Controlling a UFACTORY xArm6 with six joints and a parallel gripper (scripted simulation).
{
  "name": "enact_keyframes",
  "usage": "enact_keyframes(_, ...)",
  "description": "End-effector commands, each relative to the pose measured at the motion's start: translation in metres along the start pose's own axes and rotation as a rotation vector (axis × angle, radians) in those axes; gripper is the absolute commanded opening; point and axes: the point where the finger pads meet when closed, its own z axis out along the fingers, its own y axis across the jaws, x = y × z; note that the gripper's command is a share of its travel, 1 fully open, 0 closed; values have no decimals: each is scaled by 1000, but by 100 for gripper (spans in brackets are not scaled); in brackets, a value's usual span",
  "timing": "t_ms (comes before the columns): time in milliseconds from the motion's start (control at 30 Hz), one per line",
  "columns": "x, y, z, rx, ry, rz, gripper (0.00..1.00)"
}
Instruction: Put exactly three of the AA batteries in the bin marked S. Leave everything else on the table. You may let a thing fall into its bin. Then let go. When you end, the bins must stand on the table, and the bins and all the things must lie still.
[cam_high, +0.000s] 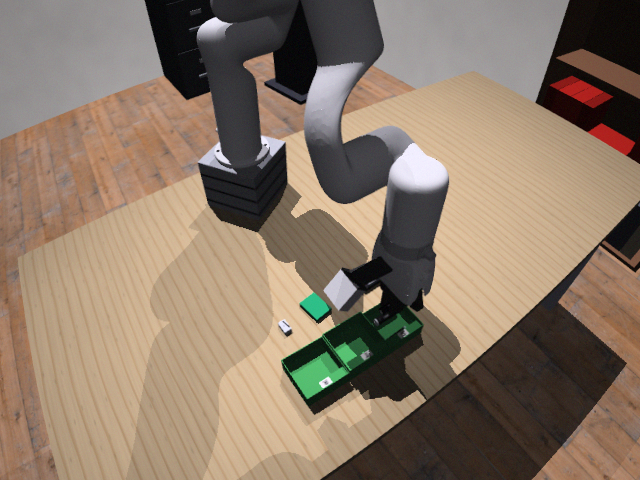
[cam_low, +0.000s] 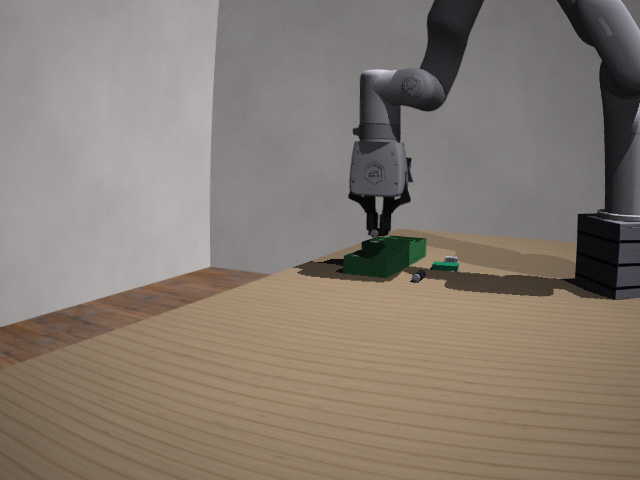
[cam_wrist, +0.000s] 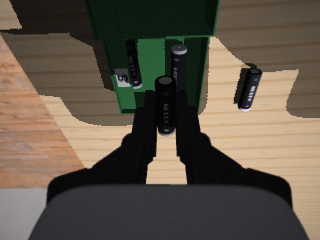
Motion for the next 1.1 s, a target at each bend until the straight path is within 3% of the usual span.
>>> enact_keyframes(0, 0, -2, -1, 4, 1, 1, 0)
enact_keyframes(800, 0, -2, 34, 4, 1, 1, 0)
enact_keyframes(1067, -1, -2, 34, 4, 1, 1, 0)
